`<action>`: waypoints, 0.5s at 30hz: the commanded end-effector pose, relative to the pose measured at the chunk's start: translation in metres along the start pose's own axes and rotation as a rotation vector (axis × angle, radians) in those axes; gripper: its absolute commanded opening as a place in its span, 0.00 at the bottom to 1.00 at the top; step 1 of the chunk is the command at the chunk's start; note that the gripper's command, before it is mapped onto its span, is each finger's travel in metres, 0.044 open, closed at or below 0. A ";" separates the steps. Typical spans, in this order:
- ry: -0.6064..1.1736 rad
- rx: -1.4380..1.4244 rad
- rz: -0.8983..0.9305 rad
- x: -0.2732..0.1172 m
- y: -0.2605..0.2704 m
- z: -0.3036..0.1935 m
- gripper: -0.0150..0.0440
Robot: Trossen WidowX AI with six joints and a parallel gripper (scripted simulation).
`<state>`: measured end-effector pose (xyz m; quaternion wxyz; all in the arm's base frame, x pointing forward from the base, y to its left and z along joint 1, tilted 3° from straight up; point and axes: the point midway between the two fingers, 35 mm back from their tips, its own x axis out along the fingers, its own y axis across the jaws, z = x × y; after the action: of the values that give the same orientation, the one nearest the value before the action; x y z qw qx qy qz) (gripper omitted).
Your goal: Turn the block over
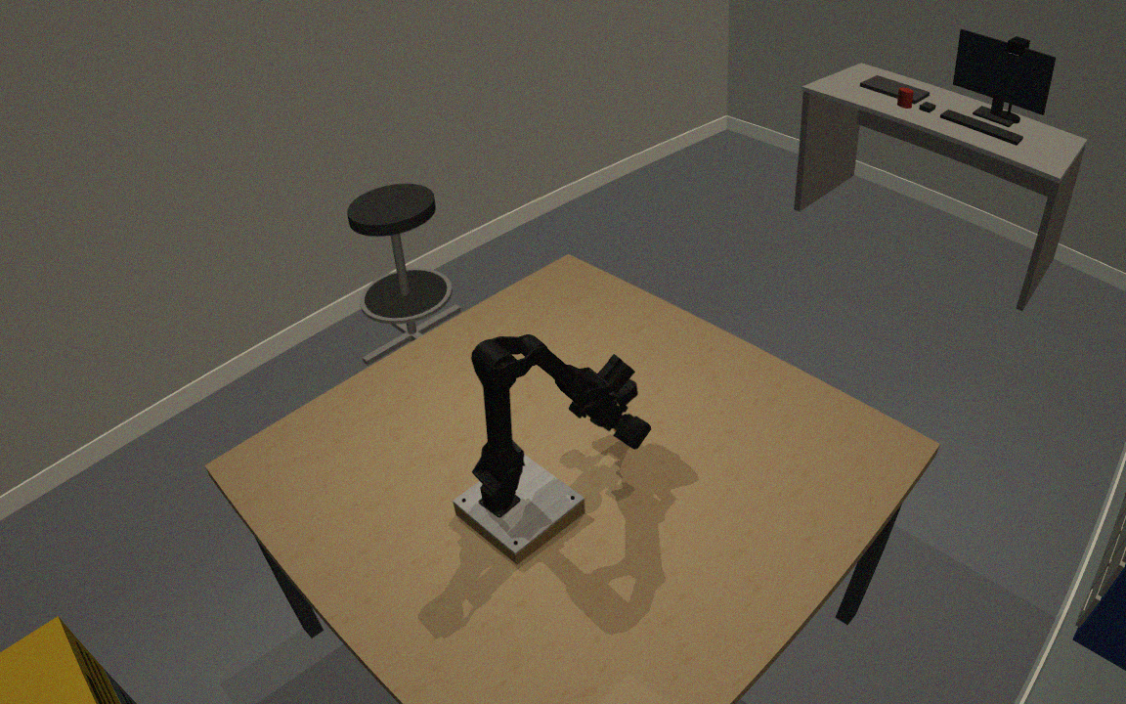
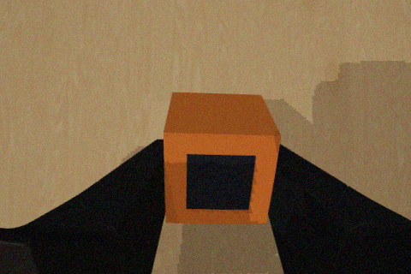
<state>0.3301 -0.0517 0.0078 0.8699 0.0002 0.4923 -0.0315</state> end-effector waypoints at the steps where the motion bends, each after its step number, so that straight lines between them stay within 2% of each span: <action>1: -0.048 -0.002 0.004 0.009 0.000 -0.003 0.25; 15: -0.245 0.002 0.006 0.028 -0.001 -0.009 0.25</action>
<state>0.3408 -0.0541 -0.0137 0.9174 -0.0010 0.3967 -0.0310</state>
